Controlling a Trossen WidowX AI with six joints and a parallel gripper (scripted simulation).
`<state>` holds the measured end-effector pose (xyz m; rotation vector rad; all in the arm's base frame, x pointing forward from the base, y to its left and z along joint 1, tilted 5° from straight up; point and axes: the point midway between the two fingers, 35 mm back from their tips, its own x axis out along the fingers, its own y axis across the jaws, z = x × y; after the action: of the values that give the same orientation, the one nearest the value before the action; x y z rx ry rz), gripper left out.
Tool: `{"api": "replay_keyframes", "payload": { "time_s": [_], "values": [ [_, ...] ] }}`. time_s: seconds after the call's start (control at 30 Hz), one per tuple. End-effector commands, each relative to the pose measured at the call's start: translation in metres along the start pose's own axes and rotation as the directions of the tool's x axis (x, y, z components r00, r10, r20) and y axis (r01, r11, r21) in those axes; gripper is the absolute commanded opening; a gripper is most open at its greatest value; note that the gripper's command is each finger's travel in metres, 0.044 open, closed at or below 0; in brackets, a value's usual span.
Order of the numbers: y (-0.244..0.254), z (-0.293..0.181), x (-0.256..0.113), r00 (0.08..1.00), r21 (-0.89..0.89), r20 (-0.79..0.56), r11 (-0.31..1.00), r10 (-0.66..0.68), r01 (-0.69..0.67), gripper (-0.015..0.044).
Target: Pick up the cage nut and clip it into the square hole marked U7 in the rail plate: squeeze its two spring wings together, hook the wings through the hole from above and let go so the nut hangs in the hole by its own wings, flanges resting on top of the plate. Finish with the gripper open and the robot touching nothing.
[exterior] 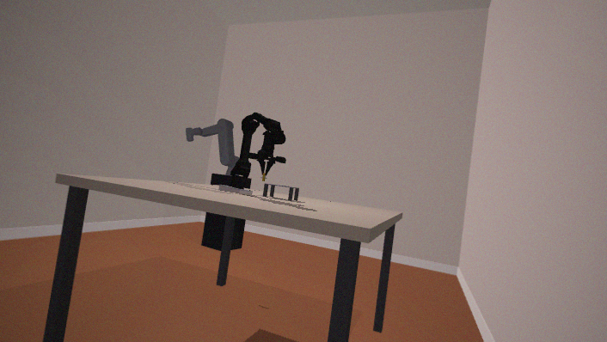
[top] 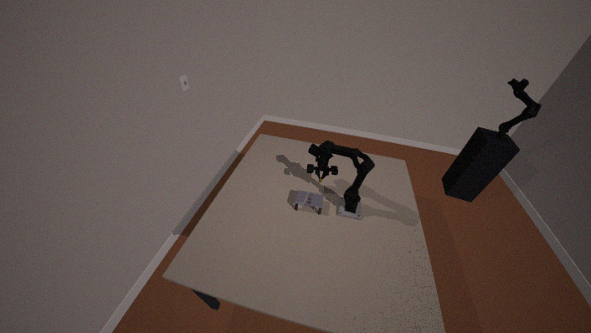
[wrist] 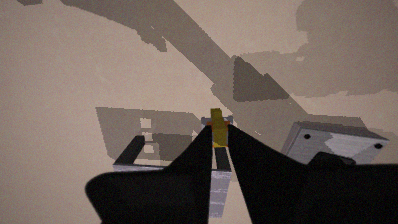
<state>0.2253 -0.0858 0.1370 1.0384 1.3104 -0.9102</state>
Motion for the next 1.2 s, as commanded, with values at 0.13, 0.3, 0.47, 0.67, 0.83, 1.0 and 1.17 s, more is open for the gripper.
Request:
{"api": "replay_keyframes", "payload": {
  "time_s": [0.13, 0.3, 0.47, 0.67, 0.83, 1.0, 1.17],
  "values": [
    [0.000, 0.001, -0.023, 1.000, -0.005, 0.003, 1.000, 0.010, -0.010, 0.0033],
    [0.006, -0.006, -0.023, 1.000, -0.071, 0.002, 0.997, 0.011, -0.011, 0.0033],
    [0.018, -0.023, -0.023, 1.000, -0.225, -0.004, 0.974, 0.016, -0.016, 0.0033],
    [0.032, -0.043, -0.023, 1.000, -0.455, -0.002, 0.890, 0.018, -0.017, 0.0033],
    [0.042, -0.060, -0.023, 1.000, -0.628, -0.003, 0.778, 0.021, -0.018, 0.0033],
    [0.050, -0.078, -0.023, 1.000, -0.774, -0.004, 0.633, 0.019, -0.015, 0.0033],
    [0.056, -0.097, -0.024, 1.000, -0.888, -0.006, 0.460, 0.017, -0.013, 0.0033]
  ]
}}
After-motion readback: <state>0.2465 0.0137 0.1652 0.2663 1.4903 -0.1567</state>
